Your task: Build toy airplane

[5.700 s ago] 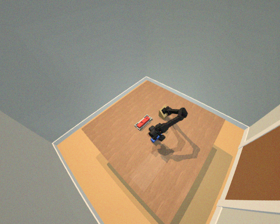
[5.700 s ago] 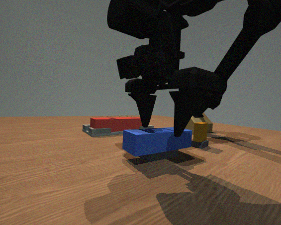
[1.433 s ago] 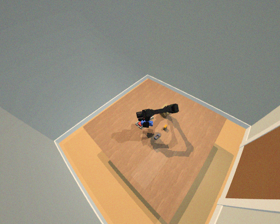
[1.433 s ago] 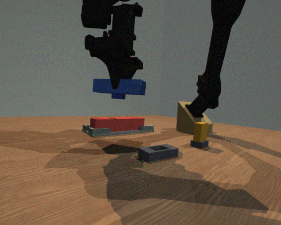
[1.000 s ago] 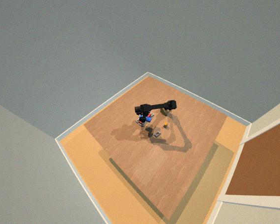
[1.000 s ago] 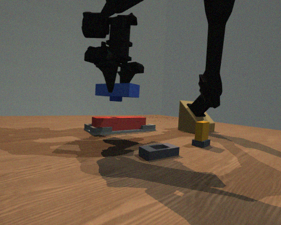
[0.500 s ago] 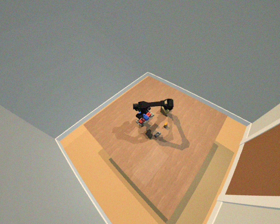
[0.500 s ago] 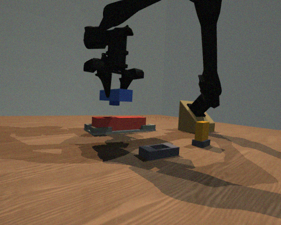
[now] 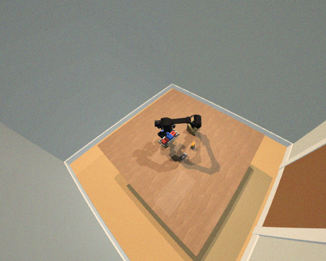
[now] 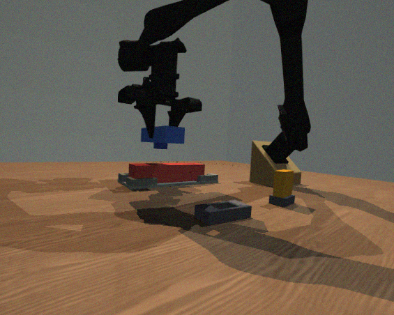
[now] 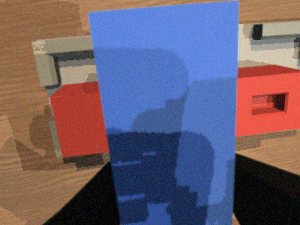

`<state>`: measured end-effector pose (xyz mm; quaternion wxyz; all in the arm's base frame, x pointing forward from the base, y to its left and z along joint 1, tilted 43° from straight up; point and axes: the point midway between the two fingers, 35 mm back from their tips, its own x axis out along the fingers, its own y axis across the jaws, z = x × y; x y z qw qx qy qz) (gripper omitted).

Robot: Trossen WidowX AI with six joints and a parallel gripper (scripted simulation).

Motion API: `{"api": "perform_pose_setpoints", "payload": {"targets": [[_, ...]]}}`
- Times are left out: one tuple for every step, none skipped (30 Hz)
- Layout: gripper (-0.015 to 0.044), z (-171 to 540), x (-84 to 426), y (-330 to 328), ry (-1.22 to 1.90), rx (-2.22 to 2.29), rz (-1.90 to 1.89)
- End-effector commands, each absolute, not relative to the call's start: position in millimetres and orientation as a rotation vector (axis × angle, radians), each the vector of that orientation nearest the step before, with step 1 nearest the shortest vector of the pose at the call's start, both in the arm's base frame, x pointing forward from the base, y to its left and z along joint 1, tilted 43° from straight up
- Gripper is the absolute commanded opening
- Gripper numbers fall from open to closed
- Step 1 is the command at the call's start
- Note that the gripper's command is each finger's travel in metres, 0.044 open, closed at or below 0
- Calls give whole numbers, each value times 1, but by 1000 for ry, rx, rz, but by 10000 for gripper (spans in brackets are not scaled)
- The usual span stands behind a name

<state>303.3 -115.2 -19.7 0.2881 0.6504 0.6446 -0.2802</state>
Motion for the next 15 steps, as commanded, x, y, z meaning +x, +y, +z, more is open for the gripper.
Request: {"api": "perform_pose_setpoints", "payload": {"targets": [[195,-21,303,-116,1721,1737,-756],[195,-21,303,-116,1721,1737,-756],[195,-21,303,-116,1721,1737,-756],[195,-21,303,-116,1721,1737,-756],[195,-21,303,-116,1721,1737,-756],[195,-21,303,-116,1721,1737,-756],[195,-21,303,-116,1721,1737,-756],[195,-21,303,-116,1721,1737,-756],[195,-21,303,-116,1721,1737,-756],[195,-21,303,-116,1721,1737,-756],[195,-22,302,-116,1721,1737,-756],[195,-22,302,-116,1721,1737,-756],[195,-22,303,-116,1721,1737,-756],[195,-23,303,-115,1721,1737,-756],[195,-25,303,-114,1721,1737,-756]]}}
